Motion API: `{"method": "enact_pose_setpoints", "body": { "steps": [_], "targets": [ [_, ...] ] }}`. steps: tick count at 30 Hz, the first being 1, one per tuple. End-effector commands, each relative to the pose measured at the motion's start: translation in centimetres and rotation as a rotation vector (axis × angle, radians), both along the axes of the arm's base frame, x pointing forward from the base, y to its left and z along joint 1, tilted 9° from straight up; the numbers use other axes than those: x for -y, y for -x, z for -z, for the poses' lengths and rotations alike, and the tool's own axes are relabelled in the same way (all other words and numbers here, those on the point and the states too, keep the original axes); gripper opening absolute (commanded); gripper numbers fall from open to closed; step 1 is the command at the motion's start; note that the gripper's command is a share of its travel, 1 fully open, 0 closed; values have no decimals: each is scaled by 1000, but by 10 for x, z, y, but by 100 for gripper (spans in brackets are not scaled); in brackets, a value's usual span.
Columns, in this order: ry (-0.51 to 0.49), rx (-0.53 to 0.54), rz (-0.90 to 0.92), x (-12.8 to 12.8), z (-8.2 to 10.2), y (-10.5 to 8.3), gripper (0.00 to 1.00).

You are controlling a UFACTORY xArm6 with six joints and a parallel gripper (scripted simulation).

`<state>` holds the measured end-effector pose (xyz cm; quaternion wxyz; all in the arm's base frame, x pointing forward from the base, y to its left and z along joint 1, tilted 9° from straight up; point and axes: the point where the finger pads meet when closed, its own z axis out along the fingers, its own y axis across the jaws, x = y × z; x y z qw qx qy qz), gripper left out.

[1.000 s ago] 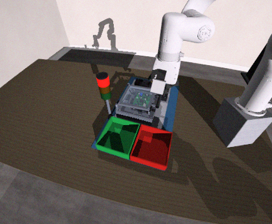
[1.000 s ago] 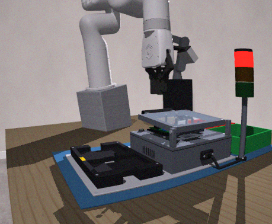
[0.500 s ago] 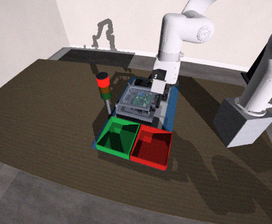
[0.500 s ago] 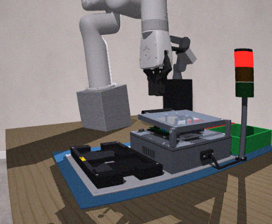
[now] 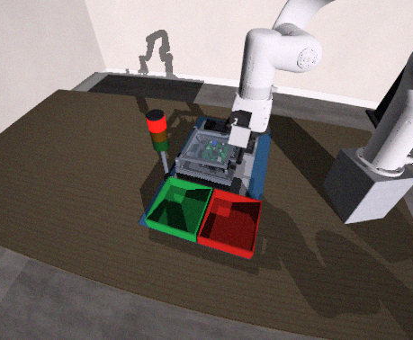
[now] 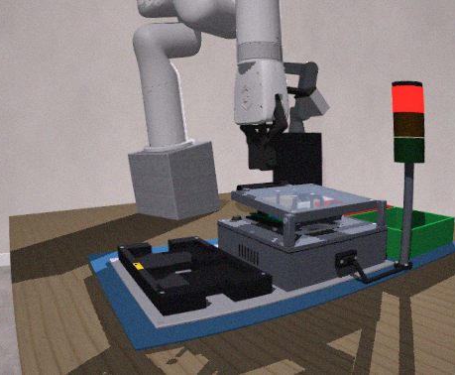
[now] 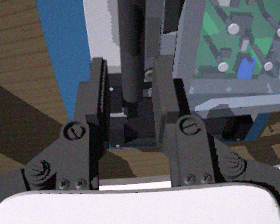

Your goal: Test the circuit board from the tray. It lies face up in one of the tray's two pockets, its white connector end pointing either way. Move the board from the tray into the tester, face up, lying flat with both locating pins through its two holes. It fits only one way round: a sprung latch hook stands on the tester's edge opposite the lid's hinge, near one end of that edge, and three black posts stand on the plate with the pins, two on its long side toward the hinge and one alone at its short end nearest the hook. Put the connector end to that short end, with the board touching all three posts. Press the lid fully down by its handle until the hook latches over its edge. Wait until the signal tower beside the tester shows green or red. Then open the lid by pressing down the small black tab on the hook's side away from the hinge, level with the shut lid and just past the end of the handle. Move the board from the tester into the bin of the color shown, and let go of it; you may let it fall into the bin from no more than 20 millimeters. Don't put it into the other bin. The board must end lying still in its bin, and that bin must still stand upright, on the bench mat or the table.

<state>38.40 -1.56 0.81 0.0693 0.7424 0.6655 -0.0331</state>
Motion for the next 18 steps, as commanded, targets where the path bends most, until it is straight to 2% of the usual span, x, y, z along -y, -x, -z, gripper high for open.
{"method": "enact_pose_setpoints", "body": {
  "steps": [1, 18],
  "targets": [
    [0, 4, 0, 0, 1, -2, 27],
    [0, 4, 0, 1, 4, -2, 27]
  ]
}}
